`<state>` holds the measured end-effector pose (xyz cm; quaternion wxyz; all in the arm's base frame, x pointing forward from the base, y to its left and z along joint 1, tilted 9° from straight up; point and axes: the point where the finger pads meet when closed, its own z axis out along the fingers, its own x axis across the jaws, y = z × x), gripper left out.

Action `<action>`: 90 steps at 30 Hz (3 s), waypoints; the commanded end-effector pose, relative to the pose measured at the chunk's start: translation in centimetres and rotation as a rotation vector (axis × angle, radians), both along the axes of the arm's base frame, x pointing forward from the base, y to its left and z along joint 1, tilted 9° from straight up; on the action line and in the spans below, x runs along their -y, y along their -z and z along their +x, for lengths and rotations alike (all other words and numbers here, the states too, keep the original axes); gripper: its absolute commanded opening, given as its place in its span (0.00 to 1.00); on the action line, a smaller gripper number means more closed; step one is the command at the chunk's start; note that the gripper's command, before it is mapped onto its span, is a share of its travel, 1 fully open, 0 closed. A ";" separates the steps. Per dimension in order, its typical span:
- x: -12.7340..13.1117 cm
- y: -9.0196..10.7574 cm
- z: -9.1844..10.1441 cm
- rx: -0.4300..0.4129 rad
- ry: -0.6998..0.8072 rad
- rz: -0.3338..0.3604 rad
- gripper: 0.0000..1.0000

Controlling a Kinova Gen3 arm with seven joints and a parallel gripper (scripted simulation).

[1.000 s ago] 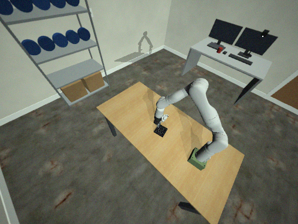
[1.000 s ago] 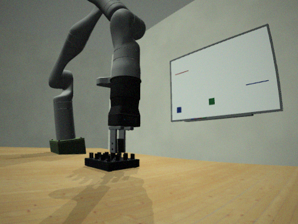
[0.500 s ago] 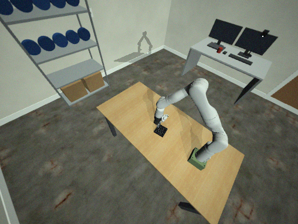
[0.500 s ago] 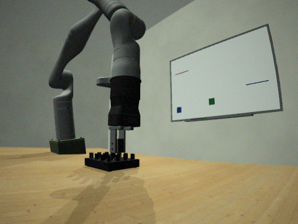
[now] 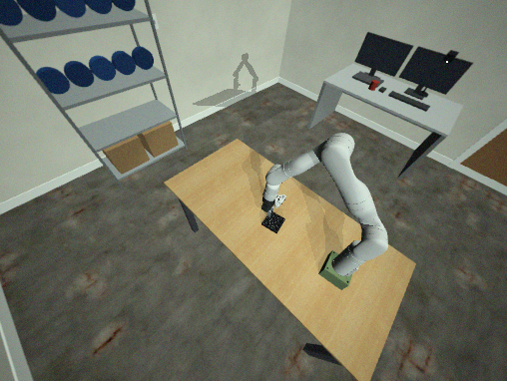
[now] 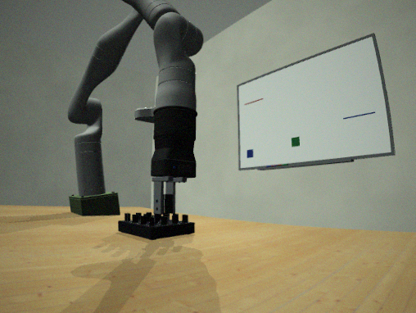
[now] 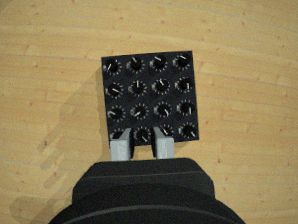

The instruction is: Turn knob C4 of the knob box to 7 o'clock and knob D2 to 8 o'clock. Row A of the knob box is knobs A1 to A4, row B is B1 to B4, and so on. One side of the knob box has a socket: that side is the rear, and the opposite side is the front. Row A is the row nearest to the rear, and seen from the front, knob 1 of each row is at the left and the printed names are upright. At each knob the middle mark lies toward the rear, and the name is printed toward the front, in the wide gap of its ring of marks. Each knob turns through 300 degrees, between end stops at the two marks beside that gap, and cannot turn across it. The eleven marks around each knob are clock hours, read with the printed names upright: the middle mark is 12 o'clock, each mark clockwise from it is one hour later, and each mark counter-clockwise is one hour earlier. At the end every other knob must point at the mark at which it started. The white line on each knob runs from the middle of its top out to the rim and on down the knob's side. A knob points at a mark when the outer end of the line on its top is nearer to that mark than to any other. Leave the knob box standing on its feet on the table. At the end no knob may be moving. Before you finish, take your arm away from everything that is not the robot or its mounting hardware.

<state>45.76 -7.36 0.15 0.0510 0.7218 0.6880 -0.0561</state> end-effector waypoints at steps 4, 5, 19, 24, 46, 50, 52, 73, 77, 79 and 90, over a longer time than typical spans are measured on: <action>0.0 0.3 0.0 0.001 0.000 0.000 0.46; 0.1 0.4 0.0 0.001 0.000 0.000 0.46; 0.2 1.2 0.0 0.001 0.000 0.000 0.46; 0.2 1.2 0.0 0.001 0.000 0.000 0.46; 0.2 1.2 0.0 0.001 0.000 0.000 0.46; 0.2 1.2 0.0 0.001 0.000 0.000 0.46; 0.2 1.2 0.0 0.001 0.000 0.000 0.46; 0.2 1.2 0.0 0.001 0.000 0.000 0.30; 0.2 1.2 0.0 0.001 0.000 0.000 0.30; 0.2 1.2 0.0 0.001 0.000 0.000 0.30; 0.2 1.2 0.0 0.001 0.000 0.000 0.30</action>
